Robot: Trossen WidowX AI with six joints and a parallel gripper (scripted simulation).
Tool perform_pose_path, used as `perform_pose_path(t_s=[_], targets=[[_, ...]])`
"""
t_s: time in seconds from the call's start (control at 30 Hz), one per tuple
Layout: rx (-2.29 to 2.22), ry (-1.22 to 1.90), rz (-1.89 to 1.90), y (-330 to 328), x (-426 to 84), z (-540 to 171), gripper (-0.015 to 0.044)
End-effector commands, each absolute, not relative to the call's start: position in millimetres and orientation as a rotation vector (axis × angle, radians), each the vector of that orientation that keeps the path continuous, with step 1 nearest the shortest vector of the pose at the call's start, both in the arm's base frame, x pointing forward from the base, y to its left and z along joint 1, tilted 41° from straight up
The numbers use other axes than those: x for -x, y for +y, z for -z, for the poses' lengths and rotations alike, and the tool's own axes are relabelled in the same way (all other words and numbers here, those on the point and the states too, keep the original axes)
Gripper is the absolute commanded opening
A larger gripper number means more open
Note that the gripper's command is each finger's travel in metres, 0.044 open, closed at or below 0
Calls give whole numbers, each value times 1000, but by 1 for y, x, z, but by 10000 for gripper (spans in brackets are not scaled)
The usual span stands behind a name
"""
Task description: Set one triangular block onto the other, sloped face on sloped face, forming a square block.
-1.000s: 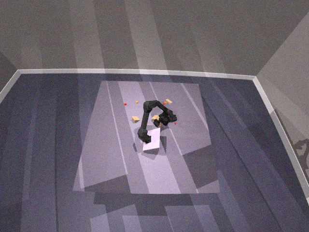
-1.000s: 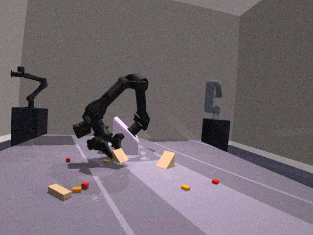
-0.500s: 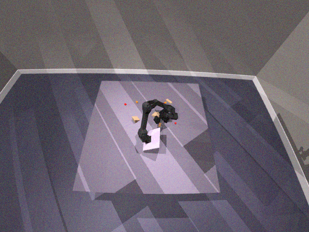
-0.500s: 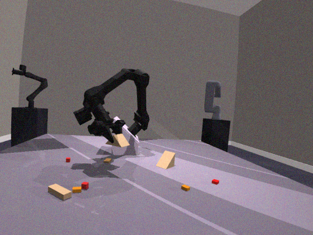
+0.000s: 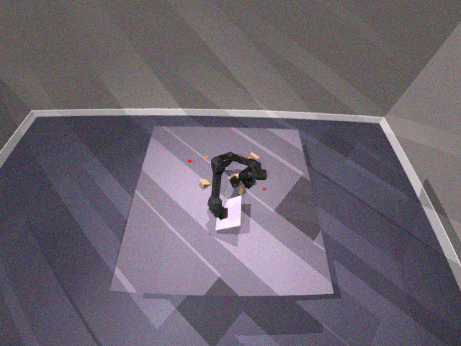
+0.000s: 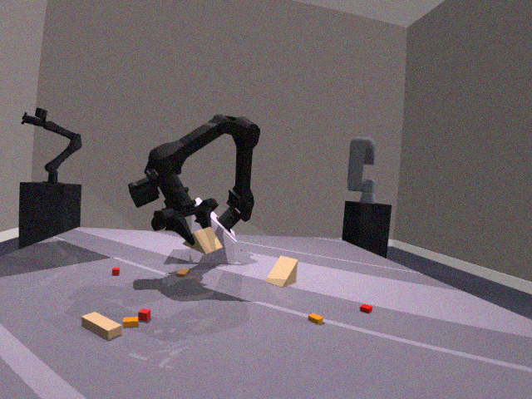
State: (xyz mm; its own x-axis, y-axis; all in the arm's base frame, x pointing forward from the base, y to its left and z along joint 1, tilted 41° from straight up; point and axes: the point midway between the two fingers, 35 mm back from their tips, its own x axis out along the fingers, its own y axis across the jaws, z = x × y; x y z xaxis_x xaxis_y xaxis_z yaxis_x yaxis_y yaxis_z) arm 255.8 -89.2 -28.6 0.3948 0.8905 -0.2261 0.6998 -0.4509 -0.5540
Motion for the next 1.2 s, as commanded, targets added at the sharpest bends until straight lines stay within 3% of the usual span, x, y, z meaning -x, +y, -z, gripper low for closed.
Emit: perform_pose_path(t_s=[0.0,1.17], targets=[[2220,-1343,-806,-88,-255,26,0],[1645,-645,-1537,-81,-259,18,0]])
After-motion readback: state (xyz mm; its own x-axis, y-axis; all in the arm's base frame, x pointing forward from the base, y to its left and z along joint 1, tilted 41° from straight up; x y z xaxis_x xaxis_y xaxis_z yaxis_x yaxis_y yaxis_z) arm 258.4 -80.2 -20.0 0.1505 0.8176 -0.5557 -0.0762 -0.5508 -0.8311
